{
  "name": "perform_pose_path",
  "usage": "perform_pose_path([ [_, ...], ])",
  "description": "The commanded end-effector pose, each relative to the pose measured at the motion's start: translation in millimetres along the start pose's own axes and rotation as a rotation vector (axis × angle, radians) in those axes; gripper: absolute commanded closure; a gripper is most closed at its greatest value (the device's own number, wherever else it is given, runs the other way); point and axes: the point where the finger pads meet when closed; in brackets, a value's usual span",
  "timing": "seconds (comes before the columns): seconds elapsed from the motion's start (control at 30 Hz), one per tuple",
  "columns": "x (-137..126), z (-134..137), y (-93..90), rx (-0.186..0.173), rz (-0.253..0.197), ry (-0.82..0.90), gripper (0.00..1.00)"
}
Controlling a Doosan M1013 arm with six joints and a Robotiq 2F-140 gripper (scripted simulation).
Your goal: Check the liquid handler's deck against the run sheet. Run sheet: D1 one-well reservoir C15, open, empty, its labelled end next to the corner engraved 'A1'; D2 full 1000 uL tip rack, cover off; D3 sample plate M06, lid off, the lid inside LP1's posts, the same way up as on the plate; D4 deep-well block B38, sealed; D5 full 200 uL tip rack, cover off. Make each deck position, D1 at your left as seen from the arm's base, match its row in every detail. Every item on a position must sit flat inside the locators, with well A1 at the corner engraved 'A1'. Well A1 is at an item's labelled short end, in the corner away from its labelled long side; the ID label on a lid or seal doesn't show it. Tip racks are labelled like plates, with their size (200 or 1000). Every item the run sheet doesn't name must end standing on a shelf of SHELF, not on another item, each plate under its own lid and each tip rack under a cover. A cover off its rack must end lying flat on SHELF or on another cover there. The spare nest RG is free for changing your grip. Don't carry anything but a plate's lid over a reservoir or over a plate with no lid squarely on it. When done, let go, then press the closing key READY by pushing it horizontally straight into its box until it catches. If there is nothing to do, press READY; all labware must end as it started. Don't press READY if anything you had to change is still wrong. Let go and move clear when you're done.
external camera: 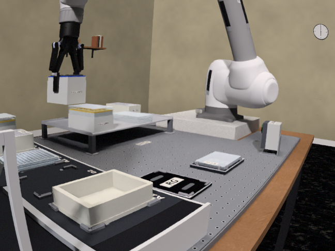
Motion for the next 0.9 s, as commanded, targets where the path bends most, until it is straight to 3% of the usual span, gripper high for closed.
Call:
perform_pose_path([
  [0.0,0.2,-0.4,6.1,0.001,0.001,0.000,0.90],
  [0.87,0.1,-0.3,42.8,0.001,0.001,0.000,0.90],
])
Point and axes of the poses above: the point where the finger pads meet when closed, its own y axis back along the fingers, its own z axis across the jaws, x = y × z, and after that the axes turned 11 degrees about y, right-handed
